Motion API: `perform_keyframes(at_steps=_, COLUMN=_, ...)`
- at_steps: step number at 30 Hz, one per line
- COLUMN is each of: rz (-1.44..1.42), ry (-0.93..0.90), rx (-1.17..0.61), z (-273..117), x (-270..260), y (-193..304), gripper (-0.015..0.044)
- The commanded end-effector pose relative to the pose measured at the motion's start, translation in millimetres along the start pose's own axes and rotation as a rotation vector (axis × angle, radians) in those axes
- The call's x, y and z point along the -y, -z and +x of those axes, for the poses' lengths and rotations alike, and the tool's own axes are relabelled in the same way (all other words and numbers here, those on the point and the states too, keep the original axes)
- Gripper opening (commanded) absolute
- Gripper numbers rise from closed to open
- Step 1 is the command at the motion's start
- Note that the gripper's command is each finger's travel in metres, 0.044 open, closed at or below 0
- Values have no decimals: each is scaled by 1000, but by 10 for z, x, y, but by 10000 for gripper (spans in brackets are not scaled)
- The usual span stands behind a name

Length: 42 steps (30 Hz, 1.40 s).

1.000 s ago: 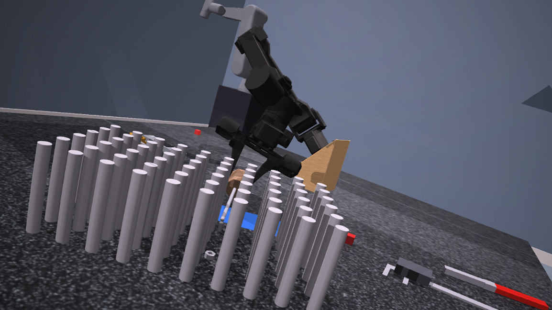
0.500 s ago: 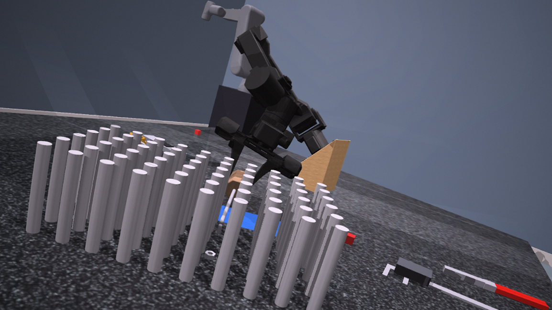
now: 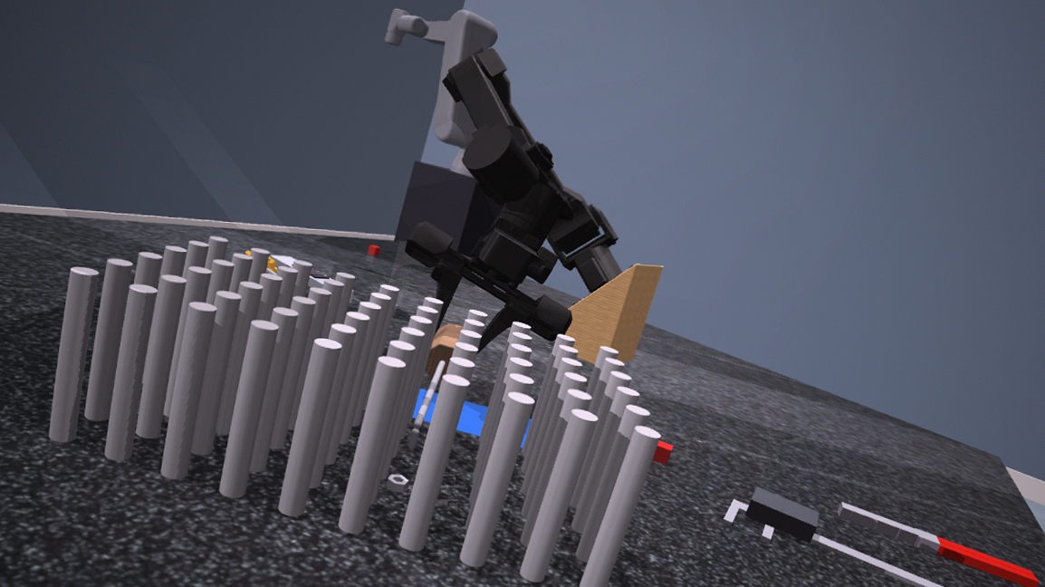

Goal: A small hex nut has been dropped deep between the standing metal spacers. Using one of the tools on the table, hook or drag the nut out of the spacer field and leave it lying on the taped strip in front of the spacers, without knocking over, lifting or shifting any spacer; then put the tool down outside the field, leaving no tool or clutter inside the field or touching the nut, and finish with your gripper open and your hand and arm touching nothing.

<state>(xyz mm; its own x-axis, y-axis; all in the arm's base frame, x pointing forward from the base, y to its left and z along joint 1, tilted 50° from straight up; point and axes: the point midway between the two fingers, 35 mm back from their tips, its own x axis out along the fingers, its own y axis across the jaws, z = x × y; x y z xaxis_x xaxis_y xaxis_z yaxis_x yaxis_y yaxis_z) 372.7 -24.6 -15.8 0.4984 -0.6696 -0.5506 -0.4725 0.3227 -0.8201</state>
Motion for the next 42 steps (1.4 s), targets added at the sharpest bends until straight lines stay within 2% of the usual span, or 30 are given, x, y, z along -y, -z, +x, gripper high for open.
perform_keyframes(at_steps=1, rz=6, ry=3, rx=-1, z=12, x=9, y=-32, gripper=0)
perform_keyframes(at_steps=42, rz=7, ry=3, rx=1, z=117, x=5, y=-242, gripper=0)
